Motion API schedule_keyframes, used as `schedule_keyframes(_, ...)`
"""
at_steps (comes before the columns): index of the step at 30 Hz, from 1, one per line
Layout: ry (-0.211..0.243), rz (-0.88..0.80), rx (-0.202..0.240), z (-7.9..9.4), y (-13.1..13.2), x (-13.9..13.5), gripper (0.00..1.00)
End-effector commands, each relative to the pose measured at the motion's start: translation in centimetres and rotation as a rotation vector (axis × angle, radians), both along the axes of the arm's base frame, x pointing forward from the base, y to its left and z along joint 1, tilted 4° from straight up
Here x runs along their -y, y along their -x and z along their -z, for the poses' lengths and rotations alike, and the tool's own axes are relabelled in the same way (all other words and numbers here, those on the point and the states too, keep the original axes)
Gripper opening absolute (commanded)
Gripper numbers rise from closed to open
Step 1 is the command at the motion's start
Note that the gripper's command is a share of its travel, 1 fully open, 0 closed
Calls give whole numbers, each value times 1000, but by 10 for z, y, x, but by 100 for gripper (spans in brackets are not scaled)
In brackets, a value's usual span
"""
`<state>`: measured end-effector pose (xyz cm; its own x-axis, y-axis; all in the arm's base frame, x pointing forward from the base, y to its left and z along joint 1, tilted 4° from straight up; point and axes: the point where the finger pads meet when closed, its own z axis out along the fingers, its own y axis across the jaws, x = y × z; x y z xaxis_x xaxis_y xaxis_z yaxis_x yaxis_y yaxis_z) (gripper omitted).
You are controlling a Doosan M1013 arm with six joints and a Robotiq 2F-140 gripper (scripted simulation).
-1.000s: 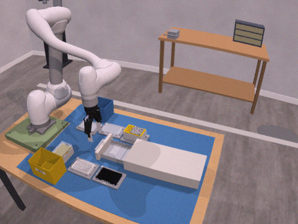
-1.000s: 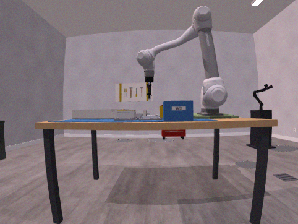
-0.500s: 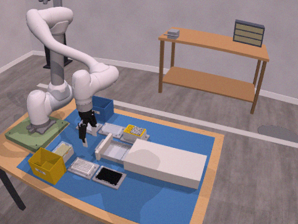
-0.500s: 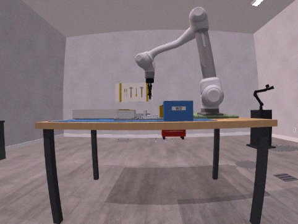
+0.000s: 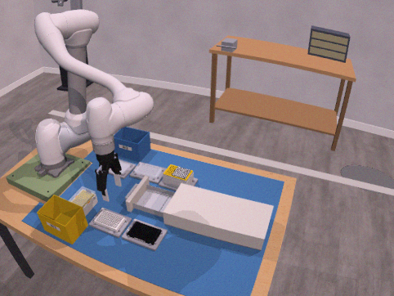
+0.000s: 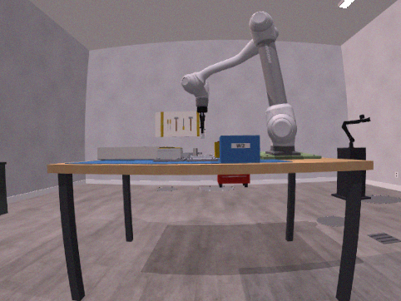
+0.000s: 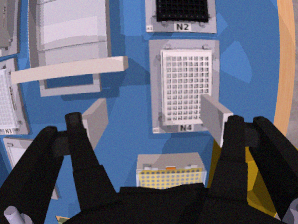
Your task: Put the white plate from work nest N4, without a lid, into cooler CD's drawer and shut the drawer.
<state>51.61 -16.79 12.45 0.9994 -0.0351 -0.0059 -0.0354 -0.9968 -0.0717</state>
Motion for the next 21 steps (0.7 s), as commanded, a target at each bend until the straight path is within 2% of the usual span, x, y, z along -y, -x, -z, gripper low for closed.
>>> schedule_keyframes(1, -1, 0, 0, 0, 1, 16, 66)
schedule_keyframes(4, -1, 0, 0, 1, 2, 20, 66)
schedule_keyframes(14, -1, 0, 0, 2, 5, 59, 66)
schedule_keyframes(21, -1, 0, 0, 2, 5, 59, 66)
